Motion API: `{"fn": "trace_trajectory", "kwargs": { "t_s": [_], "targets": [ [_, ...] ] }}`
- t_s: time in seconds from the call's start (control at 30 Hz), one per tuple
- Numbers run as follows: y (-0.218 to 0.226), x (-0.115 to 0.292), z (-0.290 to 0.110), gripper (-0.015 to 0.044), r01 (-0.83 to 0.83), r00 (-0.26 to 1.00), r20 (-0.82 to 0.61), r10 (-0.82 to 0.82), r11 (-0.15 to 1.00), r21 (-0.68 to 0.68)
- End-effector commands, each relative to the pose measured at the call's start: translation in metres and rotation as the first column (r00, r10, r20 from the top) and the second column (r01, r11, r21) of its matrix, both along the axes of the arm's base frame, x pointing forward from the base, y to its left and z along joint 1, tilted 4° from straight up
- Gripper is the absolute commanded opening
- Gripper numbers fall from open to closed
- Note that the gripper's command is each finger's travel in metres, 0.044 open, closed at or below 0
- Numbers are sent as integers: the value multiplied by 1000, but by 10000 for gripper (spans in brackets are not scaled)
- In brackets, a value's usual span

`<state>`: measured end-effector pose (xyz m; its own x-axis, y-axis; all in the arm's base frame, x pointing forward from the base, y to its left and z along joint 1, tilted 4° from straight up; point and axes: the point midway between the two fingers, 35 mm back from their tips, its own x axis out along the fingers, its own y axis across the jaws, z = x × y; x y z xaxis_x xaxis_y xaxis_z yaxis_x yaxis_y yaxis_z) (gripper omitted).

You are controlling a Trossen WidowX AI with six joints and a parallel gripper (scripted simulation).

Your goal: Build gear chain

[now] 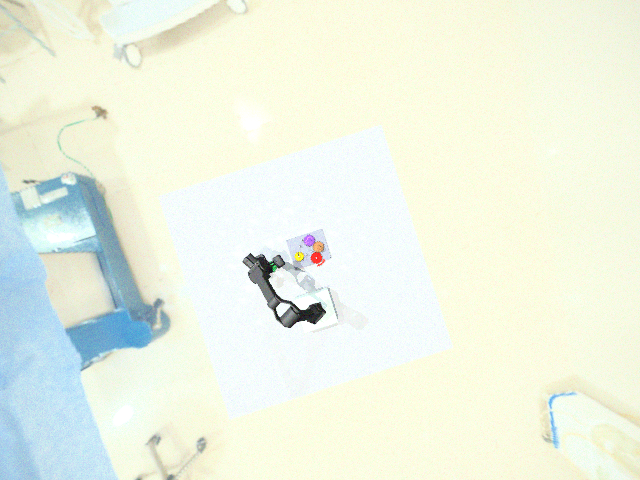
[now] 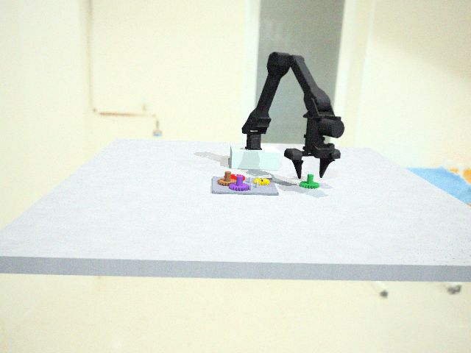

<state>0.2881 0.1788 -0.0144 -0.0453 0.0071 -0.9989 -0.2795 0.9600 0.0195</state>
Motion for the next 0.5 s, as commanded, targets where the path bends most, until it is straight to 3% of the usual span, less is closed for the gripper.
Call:
{"fn": "trace_trajectory", "kwargs": {
  "t_s": [0.0,0.3,0.47],
  "targets": [
    [0,0,-1,309,-3,1000,-1,3,1000,3],
    [0,0,-1,72,-3,1000,-1,3,1000,3],
    [0,0,-1,39,-3,1000,-1,3,1000,3]
  ]
}}
